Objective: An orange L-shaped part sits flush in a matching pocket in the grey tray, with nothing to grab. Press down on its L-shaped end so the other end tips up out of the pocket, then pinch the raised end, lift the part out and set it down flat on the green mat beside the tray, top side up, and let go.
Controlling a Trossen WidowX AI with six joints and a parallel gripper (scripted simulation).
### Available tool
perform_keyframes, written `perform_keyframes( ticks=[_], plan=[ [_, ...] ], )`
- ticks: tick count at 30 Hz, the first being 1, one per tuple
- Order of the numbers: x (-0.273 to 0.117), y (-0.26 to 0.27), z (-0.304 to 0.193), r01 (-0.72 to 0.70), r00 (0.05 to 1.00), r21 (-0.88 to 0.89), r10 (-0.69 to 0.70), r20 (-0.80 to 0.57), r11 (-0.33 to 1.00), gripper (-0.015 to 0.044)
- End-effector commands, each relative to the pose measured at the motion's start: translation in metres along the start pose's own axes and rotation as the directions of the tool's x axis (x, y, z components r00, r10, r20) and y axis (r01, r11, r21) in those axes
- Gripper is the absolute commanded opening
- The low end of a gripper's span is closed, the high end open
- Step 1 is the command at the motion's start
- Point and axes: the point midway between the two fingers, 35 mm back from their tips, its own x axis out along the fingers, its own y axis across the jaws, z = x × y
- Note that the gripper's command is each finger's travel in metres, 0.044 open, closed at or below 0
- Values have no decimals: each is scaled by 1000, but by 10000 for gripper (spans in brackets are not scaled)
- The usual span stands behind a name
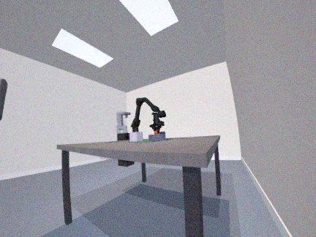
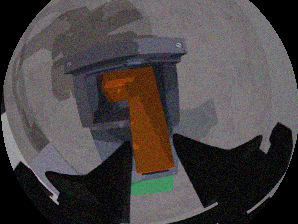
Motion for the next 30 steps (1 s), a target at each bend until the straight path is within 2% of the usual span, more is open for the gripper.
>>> perform_keyframes(
  ticks=[1, 9, 12, 30],
  plan=[
    [-1, 0, 0, 1, 1000, 0, -1, 0, 1000, 135],
    [-1, 0, 0, 1, 1000, 0, -1, 0, 1000, 82],
    [-1, 0, 0, 1, 1000, 0, -1, 0, 1000, 3],
    [-18, 0, 0, 1, 1000, -3, -1, -4, 1000, 0]
  ],
)
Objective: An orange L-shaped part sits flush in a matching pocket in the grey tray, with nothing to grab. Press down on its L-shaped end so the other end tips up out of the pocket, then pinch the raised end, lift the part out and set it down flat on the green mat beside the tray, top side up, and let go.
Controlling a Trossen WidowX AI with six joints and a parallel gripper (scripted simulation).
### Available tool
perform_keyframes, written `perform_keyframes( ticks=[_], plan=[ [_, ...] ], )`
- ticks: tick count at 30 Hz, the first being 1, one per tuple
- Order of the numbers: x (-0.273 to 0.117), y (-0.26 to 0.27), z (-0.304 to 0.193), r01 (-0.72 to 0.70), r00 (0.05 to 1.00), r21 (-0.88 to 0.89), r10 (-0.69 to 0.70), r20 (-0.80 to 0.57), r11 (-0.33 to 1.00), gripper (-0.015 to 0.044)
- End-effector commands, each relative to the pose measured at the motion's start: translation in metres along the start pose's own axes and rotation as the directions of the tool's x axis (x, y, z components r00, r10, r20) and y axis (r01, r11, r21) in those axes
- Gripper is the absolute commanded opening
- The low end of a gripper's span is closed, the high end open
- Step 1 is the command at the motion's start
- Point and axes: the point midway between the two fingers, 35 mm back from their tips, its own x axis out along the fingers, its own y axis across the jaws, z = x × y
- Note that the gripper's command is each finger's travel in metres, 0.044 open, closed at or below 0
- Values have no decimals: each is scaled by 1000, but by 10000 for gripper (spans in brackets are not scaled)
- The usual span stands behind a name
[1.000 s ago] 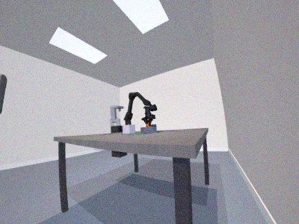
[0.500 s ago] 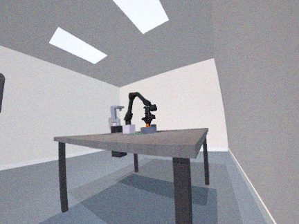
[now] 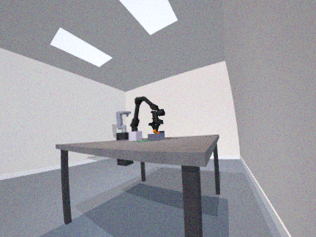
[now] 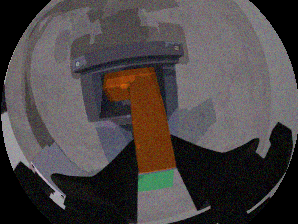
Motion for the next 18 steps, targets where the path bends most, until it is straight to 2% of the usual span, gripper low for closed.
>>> perform_keyframes(
  ticks=[1, 18],
  plan=[
    [-10, -2, 0, 9, 1000, -3, -9, -1, 1000, 0],
    [-36, -1, 0, 9, 1000, -4, -9, -2, 1000, 0]
  ],
)
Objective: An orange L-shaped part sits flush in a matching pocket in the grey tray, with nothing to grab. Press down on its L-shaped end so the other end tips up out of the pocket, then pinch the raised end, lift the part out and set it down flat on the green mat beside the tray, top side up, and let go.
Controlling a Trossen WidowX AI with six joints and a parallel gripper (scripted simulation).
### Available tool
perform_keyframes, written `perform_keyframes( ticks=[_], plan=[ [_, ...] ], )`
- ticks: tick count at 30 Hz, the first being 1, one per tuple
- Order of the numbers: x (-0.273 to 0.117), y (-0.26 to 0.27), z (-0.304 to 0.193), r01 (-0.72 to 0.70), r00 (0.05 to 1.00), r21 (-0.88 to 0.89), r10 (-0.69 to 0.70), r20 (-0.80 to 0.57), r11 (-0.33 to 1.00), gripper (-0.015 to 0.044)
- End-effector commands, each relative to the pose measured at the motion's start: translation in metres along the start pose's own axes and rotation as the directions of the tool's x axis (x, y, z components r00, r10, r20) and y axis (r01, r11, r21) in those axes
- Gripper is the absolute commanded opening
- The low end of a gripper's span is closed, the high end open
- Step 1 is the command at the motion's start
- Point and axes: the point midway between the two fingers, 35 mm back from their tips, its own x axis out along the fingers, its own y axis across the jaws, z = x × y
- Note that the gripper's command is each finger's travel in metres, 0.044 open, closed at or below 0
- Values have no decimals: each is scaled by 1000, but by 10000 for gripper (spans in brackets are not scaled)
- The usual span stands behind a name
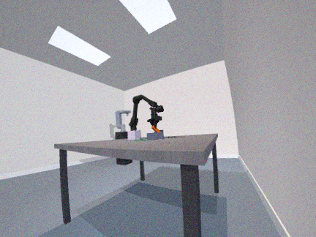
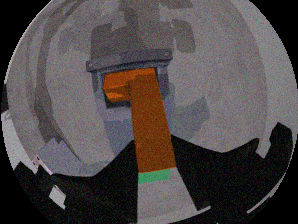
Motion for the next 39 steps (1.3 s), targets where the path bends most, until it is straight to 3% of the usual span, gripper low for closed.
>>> perform_keyframes(
  ticks=[1, 30, 39],
  plan=[
    [-10, -1, 1, 7, 1000, -2, -7, 7, 1000, 0],
    [-48, -1, 1, 7, 1000, -2, -7, 7, 1000, 0],
    [-45, 0, -29, 7, 1000, -2, -7, 5, 1000, 0]
  ],
)
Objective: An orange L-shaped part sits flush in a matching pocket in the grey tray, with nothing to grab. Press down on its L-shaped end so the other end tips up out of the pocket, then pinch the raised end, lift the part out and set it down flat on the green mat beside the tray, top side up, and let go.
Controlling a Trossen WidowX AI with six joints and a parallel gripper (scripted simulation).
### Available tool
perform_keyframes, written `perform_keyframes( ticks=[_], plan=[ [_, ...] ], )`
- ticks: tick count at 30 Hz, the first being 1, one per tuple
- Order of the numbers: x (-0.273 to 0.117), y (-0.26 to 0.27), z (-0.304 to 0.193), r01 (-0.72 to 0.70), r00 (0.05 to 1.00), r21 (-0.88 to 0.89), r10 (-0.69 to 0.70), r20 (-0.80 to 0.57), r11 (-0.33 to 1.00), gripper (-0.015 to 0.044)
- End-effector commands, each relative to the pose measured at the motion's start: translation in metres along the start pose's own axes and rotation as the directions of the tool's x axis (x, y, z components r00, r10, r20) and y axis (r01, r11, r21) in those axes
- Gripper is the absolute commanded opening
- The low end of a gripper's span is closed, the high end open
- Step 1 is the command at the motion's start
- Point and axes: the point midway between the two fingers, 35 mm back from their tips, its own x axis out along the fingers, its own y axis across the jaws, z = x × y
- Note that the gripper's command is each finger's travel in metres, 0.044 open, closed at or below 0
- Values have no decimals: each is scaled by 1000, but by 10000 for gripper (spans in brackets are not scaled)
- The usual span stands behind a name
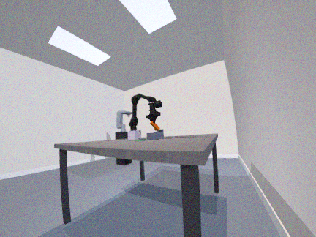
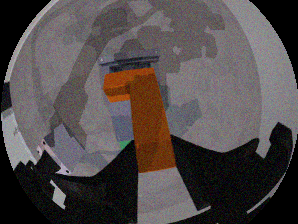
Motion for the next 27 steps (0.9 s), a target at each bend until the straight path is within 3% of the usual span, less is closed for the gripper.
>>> perform_keyframes(
  ticks=[1, 27],
  plan=[
    [1, 2, -19, 1, 1000, 0, -1, 3, 1000, 0],
    [2, 12, -131, 0, 1000, 0, 0, -5, 1000, 0]
  ],
)
